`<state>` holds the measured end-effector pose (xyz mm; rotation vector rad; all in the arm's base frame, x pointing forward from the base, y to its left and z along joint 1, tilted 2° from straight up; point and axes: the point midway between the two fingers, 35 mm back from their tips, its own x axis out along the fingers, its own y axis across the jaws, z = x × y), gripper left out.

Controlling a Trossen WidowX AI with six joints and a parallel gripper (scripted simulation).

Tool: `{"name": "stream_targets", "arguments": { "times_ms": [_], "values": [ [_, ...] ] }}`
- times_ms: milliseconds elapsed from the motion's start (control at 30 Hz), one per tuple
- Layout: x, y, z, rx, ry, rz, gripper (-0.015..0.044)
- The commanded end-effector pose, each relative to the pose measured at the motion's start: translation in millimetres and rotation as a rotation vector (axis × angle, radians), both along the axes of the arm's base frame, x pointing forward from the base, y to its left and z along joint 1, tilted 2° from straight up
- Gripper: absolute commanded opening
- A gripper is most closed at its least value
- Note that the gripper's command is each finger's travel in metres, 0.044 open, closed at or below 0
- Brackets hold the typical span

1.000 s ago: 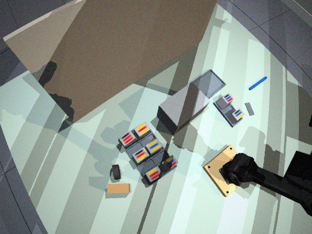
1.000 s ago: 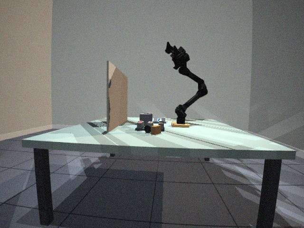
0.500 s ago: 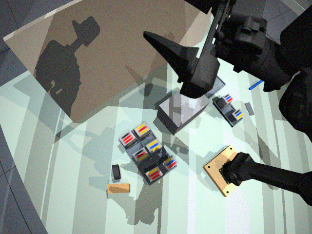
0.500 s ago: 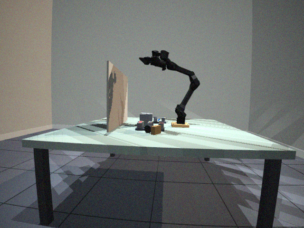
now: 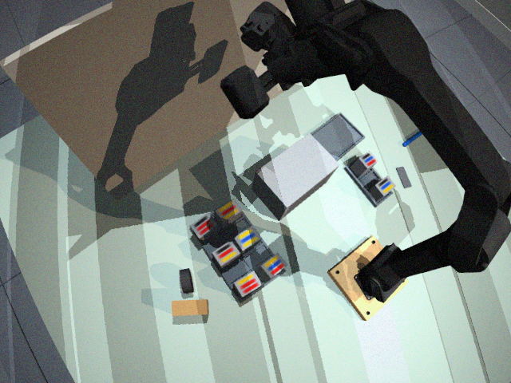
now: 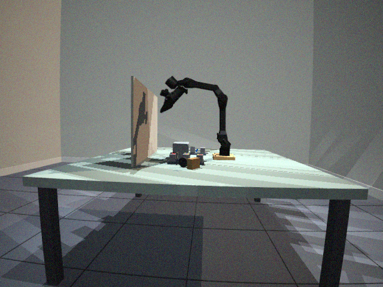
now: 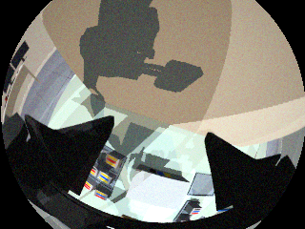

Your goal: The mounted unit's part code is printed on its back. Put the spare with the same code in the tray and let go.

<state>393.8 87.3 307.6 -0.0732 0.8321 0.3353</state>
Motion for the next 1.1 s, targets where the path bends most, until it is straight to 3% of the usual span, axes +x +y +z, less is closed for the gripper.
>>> {"name": "stream_targets", "arguments": {
  "times_ms": [0, 200, 833, 1067],
  "values": [
    [-1.3, -22.1, -42.5, -0.077, 0.245, -0.079, 0.0440],
    [-19.7, -50.3, -92.4, -0.191, 0.610, -0.142, 0.0440],
    [-21.3, -53.9, -93.8, -0.189, 0.623, -0.158, 0.0440],
    [-72.7, -151.5, -109.4, 0.010, 0.708, -0.707, 0.0440]
  ]
}}
